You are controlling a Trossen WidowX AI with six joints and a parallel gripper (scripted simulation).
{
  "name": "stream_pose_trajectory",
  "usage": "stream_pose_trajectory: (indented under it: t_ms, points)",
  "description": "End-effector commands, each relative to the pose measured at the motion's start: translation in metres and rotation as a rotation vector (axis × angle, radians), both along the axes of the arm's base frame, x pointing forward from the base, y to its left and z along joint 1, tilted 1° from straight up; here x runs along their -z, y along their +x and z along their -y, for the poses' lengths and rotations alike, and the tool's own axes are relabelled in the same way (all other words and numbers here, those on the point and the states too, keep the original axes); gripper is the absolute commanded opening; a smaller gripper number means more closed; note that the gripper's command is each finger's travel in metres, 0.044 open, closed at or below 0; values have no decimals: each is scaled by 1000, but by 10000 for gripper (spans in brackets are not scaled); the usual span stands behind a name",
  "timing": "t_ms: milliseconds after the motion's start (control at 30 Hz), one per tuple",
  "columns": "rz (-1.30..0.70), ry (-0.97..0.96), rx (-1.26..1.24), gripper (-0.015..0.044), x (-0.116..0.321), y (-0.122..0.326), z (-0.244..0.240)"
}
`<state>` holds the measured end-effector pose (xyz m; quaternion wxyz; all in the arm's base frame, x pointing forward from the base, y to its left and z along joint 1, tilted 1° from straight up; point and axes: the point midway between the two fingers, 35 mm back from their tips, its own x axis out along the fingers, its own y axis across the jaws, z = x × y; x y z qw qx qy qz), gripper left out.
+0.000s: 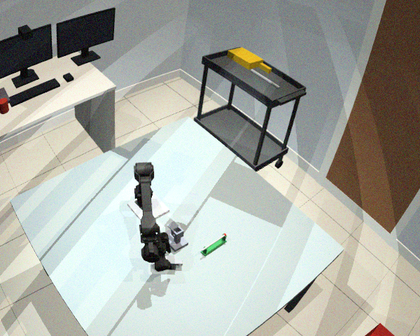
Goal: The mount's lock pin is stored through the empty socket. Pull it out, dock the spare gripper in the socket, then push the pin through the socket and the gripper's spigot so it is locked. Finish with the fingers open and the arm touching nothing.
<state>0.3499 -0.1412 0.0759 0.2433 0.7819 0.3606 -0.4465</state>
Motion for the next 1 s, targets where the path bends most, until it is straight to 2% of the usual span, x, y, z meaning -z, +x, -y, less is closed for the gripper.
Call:
stream_pose_trajectory:
  t_ms: [0, 667, 967]
  points:
    - [-3, 8, 0, 440, 8, -1, -1]
    - [-3, 8, 0, 440, 35, -1, -1]
    - [-3, 8, 0, 204, 35, -1, -1]
